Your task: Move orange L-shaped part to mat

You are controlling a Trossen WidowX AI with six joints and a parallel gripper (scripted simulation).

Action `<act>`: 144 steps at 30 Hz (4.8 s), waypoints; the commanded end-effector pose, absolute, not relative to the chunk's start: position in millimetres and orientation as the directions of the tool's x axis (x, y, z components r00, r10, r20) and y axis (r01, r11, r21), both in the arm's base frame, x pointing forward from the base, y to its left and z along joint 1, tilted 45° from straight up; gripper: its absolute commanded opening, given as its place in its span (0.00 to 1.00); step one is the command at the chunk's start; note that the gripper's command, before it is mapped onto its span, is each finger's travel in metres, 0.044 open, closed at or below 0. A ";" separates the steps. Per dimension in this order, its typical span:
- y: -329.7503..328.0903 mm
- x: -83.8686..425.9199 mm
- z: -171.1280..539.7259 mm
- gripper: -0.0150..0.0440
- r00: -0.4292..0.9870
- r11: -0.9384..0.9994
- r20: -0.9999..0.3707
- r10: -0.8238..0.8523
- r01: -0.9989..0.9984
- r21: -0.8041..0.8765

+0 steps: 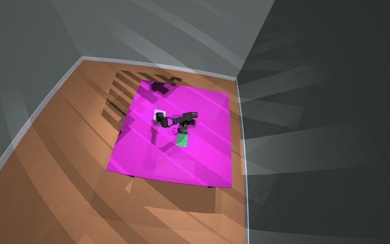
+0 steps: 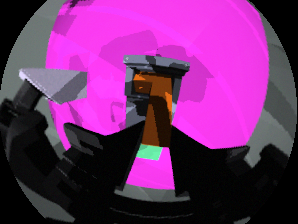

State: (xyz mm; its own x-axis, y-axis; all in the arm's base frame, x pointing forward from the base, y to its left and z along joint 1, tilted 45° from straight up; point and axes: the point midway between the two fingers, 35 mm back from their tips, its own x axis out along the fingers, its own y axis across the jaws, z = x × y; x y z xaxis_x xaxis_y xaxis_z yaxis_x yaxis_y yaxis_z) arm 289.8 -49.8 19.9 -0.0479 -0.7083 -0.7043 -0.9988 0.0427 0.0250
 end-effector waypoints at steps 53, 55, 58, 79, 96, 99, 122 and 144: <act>-60.8 287.7 103.6 0.25 -0.040 0.040 -0.710 -0.703 -0.999 0.018; -68.0 286.6 110.8 0.25 -0.040 0.040 -0.710 -0.703 -0.999 0.018; -78.5 284.9 121.4 0.25 -0.041 0.040 -0.709 -0.704 -0.999 0.018; -130.6 276.0 172.0 0.25 -0.040 0.040 -0.707 -0.706 -0.999 0.017; -149.0 275.2 153.9 0.25 -0.040 0.040 -0.707 -0.706 -0.999 0.017; -152.3 275.0 150.6 0.25 -0.040 0.040 -0.707 -0.707 -0.999 0.016; -177.6 273.5 125.6 0.25 -0.040 0.040 -0.705 -0.708 -0.999 0.016; -187.7 272.1 116.7 0.30 -0.042 0.043 -0.703 -0.710 -0.999 0.016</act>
